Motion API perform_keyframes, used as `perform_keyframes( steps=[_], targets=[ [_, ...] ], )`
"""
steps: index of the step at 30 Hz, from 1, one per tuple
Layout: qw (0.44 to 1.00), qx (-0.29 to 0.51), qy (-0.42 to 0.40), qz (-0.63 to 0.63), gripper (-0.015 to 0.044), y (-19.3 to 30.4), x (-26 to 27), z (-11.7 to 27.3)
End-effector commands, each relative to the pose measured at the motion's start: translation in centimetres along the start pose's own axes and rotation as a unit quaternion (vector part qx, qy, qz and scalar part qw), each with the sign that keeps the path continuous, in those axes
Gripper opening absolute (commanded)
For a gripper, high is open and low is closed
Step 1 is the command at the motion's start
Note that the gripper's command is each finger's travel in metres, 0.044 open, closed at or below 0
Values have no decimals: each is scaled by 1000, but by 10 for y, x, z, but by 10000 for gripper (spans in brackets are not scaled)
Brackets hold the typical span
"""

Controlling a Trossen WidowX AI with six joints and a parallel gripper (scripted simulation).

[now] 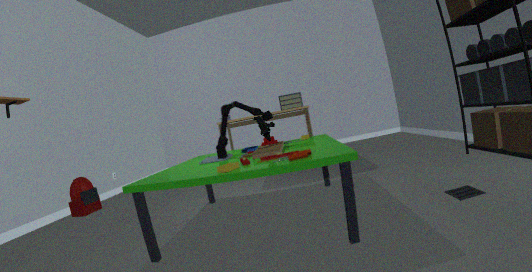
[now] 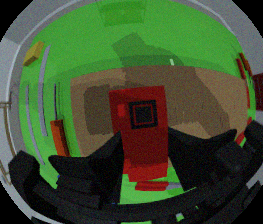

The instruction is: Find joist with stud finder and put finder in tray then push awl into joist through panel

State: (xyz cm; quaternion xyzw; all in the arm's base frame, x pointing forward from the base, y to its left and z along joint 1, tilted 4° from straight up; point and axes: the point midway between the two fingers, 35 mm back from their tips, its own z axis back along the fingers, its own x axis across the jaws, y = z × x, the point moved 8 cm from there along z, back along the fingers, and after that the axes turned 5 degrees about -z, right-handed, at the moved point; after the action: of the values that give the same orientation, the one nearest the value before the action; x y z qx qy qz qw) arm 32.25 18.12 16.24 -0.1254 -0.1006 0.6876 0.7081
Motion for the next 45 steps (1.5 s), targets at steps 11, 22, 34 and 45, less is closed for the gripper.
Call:
perform_keyframes(
  steps=[11,22,34,45],
  targets=[
    [1000,1,-1,-2,0,5,50,0],
    [1000,1,-1,-2,0,4,46,0],
    [1000,0,1,-2,0,0,1,-1],
    [1000,0,3,-1,0,-3,-42,-1]
  ],
)
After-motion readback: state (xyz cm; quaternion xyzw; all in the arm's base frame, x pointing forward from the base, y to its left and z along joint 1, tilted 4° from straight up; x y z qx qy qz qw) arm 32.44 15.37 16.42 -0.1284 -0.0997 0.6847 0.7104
